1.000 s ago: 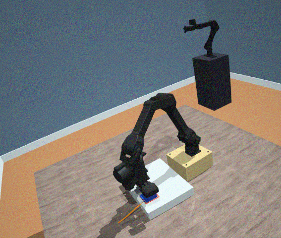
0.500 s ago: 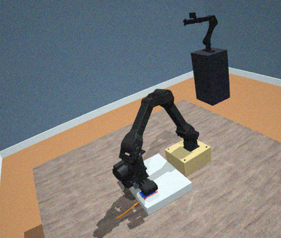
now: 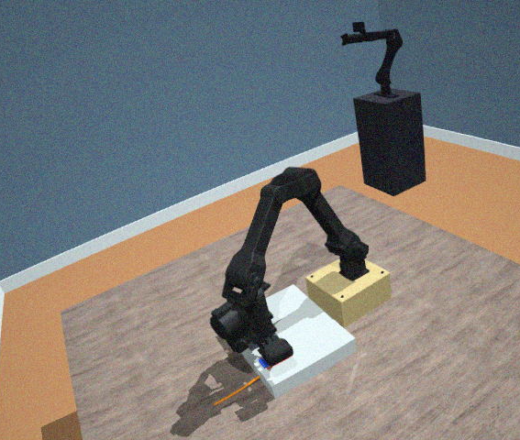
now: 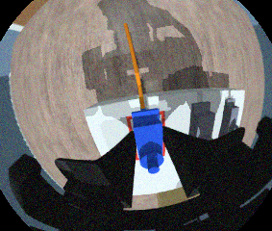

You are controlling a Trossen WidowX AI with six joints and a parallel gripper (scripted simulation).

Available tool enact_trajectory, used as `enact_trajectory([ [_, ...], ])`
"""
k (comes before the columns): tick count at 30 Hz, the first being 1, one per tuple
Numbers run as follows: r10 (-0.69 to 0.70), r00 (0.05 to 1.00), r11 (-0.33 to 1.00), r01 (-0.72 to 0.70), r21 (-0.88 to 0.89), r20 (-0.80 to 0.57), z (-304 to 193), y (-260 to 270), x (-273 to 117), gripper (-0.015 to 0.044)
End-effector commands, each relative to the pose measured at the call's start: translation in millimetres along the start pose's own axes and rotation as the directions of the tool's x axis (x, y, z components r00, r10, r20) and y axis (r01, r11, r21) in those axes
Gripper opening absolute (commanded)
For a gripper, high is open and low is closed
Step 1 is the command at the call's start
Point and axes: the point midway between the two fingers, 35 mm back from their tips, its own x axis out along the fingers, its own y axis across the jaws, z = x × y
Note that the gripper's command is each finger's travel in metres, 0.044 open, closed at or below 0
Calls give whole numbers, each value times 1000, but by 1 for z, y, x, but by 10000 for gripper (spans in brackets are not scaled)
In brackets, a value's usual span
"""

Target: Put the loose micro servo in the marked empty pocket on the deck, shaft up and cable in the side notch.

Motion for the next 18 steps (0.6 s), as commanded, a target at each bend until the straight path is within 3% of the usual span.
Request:
enact_trajectory([
  [1, -2, 1000, 1000, 2, -2, 0, 0, 0, 1, 26],
  [7, -2, 1000, 1000, 2, -2, 0, 0, 0, 1, 184],
  [17, -1, 1000, 1000, 1, -2, -1, -4, -1, -35, 187],
  [18, 1, 1000, 1000, -1, -5, 4, -5, 0, -33, 214],
])
